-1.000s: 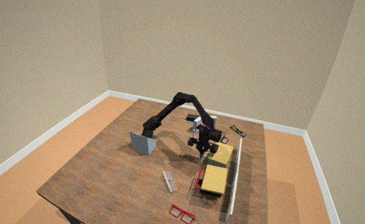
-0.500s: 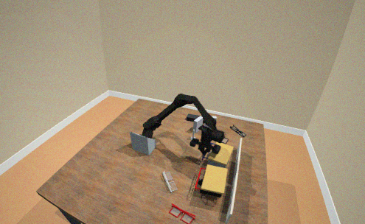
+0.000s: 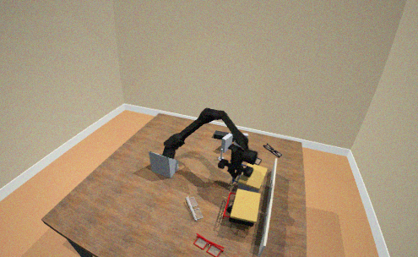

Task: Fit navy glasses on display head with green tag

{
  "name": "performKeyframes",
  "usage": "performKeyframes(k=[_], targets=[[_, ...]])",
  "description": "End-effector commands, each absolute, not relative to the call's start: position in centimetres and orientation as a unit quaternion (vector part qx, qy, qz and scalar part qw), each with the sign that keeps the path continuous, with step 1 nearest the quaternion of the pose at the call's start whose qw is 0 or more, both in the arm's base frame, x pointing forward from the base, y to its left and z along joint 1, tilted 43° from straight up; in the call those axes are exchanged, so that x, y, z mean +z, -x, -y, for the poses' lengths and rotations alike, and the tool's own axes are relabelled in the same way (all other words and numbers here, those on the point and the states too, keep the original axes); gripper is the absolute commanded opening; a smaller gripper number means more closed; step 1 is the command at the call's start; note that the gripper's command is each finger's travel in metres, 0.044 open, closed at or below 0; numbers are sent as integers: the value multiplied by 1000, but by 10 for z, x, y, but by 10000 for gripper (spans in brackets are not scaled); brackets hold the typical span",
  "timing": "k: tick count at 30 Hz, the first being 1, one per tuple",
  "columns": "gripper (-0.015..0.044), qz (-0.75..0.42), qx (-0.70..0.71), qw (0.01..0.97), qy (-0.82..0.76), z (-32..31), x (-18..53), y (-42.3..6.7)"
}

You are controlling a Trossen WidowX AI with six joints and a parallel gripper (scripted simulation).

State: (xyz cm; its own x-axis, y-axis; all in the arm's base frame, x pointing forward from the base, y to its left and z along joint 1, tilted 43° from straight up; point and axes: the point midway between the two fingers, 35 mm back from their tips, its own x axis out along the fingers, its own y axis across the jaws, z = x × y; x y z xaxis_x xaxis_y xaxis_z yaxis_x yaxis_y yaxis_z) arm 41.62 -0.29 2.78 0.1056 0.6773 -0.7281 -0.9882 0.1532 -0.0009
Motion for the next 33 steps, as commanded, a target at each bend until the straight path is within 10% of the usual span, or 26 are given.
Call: performKeyframes(k=[1, 33], targets=[[0, -300, 597, 699, 257, 3, 28, -418], [0, -300, 597, 699, 257, -2, 23, -419]])
